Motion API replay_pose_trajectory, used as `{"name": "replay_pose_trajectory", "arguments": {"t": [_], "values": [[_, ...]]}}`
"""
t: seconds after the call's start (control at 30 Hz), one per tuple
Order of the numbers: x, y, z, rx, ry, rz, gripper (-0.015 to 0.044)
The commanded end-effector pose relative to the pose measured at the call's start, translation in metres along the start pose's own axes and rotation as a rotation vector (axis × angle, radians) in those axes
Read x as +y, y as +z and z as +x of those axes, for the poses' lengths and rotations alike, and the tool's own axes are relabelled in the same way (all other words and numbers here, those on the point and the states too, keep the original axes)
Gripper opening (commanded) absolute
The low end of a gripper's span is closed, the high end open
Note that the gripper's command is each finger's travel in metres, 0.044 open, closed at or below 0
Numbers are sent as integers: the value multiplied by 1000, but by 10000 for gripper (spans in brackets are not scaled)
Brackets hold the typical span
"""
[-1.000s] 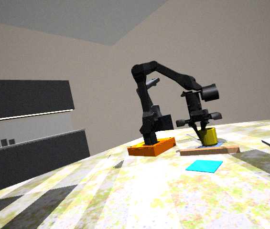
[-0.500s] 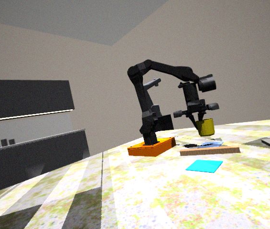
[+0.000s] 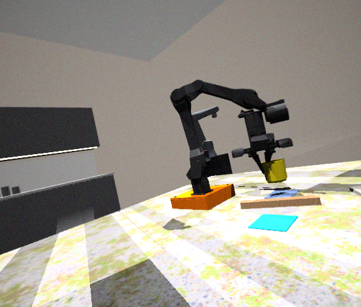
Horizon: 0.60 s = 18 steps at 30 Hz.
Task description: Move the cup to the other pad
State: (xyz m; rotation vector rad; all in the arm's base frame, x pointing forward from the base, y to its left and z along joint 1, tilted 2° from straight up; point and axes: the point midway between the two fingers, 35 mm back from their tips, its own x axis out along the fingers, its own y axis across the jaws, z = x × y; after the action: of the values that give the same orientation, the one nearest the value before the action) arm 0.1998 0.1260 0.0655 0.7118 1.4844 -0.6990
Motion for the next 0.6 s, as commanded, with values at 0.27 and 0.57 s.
{"name": "replay_pose_trajectory", "arguments": {"t": [0.27, 0.57], "values": [[-2, 11, 0, 0, 1, -2, 0], [-5, 26, -1, -1, 1, -3, 0]]}}
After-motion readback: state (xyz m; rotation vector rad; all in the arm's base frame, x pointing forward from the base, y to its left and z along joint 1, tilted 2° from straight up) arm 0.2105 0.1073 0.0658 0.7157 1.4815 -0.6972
